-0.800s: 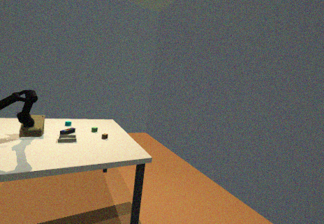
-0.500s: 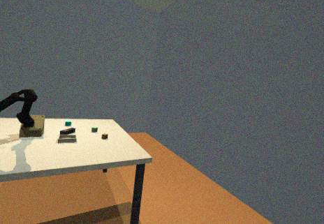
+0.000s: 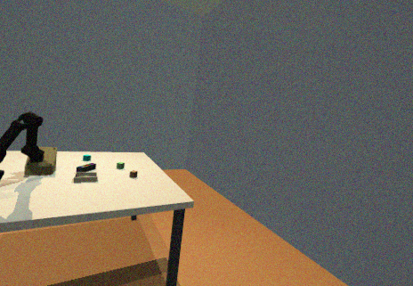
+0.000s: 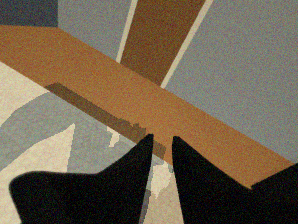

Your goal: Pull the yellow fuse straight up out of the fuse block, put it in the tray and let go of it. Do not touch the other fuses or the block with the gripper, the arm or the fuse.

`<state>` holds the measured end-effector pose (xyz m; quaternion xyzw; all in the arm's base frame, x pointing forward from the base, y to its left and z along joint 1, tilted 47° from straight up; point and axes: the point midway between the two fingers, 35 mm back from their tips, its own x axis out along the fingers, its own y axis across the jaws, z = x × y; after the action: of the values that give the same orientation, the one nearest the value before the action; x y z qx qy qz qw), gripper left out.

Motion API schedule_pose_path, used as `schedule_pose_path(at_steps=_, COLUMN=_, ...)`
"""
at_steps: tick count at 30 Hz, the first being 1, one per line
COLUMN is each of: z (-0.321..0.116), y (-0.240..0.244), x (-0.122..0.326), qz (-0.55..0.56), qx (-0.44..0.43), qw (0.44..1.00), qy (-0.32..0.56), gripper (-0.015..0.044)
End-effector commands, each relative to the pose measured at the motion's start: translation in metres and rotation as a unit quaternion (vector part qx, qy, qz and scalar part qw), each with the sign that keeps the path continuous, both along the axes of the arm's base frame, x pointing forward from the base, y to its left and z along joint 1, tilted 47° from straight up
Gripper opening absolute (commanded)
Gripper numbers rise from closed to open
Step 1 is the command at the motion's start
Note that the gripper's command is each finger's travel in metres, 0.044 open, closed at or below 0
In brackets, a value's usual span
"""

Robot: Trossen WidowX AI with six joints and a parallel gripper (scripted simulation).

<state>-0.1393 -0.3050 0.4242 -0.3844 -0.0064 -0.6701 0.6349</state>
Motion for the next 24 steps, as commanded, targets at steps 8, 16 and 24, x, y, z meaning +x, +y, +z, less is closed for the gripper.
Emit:
schedule_pose_path(at_steps=8, z=-0.009, y=-0.06, x=0.08, qz=0.136, qx=0.055, qw=0.982, qy=-0.119, gripper=0.0074)
schedule_pose_path(at_steps=16, z=-0.021, y=-0.084, x=0.144, qz=0.212, qx=0.11, qw=0.955, qy=-0.177, gripper=0.0074)
schedule_pose_path(at_steps=24, z=-0.042, y=-0.096, x=0.234, qz=0.291, qx=0.192, qw=0.908, qy=-0.231, gripper=0.0074)
